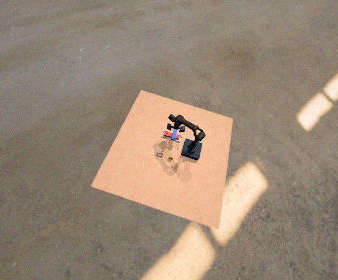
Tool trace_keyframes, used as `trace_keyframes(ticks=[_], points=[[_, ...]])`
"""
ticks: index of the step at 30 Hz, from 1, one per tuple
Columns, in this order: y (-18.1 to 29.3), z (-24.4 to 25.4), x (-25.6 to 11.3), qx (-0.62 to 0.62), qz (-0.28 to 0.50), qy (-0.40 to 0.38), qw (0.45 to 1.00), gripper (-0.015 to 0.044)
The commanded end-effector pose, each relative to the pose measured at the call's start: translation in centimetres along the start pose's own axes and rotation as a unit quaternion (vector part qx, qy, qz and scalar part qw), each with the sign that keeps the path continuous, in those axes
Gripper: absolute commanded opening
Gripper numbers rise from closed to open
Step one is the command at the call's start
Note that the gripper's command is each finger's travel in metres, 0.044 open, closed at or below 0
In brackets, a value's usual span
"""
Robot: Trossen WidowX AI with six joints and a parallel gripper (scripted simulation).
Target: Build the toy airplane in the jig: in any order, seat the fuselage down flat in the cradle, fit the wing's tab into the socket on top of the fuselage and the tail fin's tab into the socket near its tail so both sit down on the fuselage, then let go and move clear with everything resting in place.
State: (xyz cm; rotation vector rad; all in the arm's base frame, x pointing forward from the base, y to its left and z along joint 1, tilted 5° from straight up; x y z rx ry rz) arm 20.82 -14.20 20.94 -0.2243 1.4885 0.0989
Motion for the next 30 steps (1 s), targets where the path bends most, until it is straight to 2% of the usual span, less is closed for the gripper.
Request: trace_keyframes(ticks=[1,6,11,13,30], points=[[-0.05,0.07,-0.15,-0.126,0.002,-0.001,0.992,0.0440],[-0.10,0.10,-0.01,-0.364,0.002,-0.002,0.931,0.0440],[-0.15,0.13,0.13,-0.580,0.001,-0.002,0.815,0.0440],[-0.17,0.13,0.17,-0.632,0.001,-0.002,0.775,0.0440],[-0.17,0.14,0.17,-0.638,0.001,-0.002,0.770,0.0440]])
Point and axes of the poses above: the point midway between the two fingers, 35 mm back from their tips, its own x axis out along the fingers, its own z axis across the jaws, y = z × x, the point moved 6 cm from there along -x, back along the fingers, and after that the axes turned 9 degrees about -x, right-handed, at the moved point
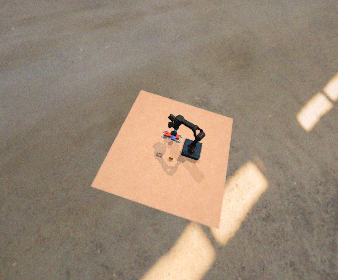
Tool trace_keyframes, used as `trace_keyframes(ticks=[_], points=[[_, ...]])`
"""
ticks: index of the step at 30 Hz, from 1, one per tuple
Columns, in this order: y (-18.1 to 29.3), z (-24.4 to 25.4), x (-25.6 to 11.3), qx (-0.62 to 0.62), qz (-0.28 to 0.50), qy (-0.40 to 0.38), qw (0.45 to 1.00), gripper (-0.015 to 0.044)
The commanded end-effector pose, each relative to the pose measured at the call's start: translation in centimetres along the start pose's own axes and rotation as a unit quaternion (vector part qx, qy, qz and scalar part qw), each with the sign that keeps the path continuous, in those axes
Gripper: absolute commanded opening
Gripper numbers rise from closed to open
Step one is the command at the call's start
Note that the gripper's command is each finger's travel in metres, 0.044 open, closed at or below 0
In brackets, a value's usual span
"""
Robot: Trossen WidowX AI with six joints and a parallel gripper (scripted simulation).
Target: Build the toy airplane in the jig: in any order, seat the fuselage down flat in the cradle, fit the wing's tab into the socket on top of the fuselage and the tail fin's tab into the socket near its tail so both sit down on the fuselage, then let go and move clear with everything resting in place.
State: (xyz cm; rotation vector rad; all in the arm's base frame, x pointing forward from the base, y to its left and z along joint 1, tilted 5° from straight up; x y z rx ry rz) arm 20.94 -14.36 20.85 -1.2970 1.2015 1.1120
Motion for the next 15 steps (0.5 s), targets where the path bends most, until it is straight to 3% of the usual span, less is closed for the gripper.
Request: trace_keyframes(ticks=[1,15], points=[[-0.1,0.2,0.1,-0.012,-0.001,-0.002,1.000,0.0440],[-2.6,15.8,0.0,-0.011,0.002,-0.015,1.000,0.0440]])
Point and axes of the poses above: the point midway between the two fingers, 35 mm back from their tips, its own x axis out along the fingers, its own z axis across the jaws, y = z × x, the point moved 6 cm from there along -x, back along the fingers, and after that the axes turned 9 degrees about -x, right-handed, at the moved point
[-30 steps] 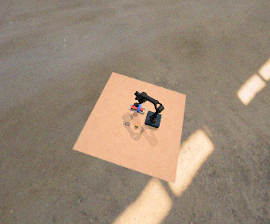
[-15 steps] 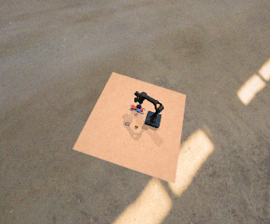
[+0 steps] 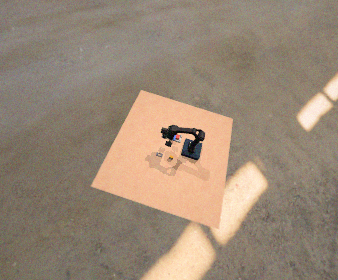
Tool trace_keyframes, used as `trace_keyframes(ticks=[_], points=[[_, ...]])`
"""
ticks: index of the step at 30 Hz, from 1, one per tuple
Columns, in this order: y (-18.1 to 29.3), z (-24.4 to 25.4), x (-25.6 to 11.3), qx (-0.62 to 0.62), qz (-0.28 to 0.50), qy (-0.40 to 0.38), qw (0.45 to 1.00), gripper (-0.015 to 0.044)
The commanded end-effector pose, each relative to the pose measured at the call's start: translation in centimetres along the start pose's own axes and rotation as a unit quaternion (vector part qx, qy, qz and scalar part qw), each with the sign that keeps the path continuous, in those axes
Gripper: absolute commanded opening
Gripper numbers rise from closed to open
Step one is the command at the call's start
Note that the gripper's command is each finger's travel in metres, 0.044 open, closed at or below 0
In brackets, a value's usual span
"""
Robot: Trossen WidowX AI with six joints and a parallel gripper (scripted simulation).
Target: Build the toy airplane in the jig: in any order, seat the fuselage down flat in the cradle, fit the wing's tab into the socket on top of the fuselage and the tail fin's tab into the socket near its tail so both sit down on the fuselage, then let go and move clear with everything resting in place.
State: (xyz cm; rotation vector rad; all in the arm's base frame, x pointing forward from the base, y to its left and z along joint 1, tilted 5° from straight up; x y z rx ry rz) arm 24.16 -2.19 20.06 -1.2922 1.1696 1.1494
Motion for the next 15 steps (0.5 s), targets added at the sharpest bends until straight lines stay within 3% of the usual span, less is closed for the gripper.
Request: trace_keyframes(ticks=[1,10,15], points=[[0.7,4.7,0.0,0.002,0.001,0.000,1.000,0.0440],[4.6,13.7,-0.1,0.002,-0.001,-0.001,1.000,0.0440],[5.1,14.3,-0.1,0.002,-0.002,-0.001,1.000,0.0440]])
Point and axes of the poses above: the point midway between the two fingers, 35 mm back from their tips, its own x axis out along the fingers, its own z axis across the jaws, y = z × x, the point moved 6 cm from there along -x, back along the fingers, and after that the axes turned 9 degrees about -x, right-handed, at the moved point
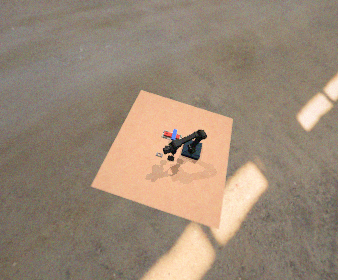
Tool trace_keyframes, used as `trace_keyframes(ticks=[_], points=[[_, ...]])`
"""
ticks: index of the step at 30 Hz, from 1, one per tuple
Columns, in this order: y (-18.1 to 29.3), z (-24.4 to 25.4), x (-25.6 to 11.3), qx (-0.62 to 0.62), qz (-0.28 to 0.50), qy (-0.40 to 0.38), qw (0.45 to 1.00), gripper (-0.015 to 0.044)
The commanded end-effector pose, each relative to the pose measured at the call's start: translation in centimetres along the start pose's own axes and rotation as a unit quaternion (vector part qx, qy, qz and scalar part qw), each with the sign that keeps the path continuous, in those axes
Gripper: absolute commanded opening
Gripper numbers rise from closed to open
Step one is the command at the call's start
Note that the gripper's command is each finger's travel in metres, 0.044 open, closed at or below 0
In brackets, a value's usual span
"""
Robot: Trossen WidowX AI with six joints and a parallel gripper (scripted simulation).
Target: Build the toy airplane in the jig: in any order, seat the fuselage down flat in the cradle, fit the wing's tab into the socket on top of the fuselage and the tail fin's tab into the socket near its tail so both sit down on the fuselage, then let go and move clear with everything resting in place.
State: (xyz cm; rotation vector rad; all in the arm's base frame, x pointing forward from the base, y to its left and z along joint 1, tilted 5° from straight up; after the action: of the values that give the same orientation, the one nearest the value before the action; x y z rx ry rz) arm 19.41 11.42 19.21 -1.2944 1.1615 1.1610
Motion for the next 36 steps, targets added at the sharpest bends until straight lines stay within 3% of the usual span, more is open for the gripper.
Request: trace_keyframes(ticks=[1,6,36], points=[[0.6,0.6,0.2,0.007,-0.002,0.002,1.000,0.0440],[0.6,0.5,5.4,0.007,-0.002,0.002,1.000,0.0440],[0.5,0.6,9.8,0.007,-0.002,0.003,1.000,0.0440]])
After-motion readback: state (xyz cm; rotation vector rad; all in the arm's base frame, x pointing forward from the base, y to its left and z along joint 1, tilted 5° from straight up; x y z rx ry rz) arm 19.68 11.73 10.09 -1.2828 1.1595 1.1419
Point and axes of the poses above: the point midway between the two fingers, 35 mm back from their tips, its own x axis out along the fingers, its own z axis across the jaws, y = z × x, the point moved 6 cm from there along -x, back along the fingers, and after that the axes turned 9 degrees about -x, right-handed, at the moved point
